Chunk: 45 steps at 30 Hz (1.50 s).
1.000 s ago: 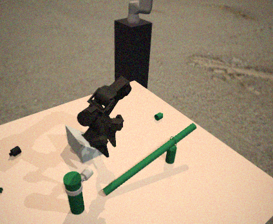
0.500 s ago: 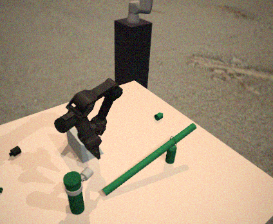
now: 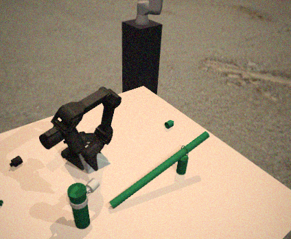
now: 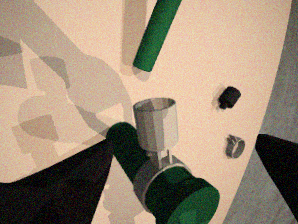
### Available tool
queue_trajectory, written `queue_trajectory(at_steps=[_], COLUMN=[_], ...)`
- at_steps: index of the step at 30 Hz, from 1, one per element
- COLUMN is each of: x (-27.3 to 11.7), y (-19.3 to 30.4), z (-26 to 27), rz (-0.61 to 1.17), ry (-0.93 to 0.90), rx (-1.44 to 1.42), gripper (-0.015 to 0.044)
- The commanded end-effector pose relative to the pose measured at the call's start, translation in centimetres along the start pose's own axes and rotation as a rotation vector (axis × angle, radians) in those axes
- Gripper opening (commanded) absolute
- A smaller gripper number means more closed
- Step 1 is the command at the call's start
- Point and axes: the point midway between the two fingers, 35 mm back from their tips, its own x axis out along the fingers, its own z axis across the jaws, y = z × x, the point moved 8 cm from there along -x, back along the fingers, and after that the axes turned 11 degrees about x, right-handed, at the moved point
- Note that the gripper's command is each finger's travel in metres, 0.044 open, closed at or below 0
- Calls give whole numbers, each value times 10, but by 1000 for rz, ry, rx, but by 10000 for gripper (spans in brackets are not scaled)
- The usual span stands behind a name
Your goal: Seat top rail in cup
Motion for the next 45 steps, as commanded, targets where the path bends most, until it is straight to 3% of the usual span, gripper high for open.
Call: queue_trajectory(at_steps=[1, 7, 45], x=[2, 27, 83], y=[2, 6, 6], z=[1, 16, 15], rz=[-3, -17, -26], ry=[-3, -2, -19], rx=[-24, -36, -53], gripper=[440, 440, 440])
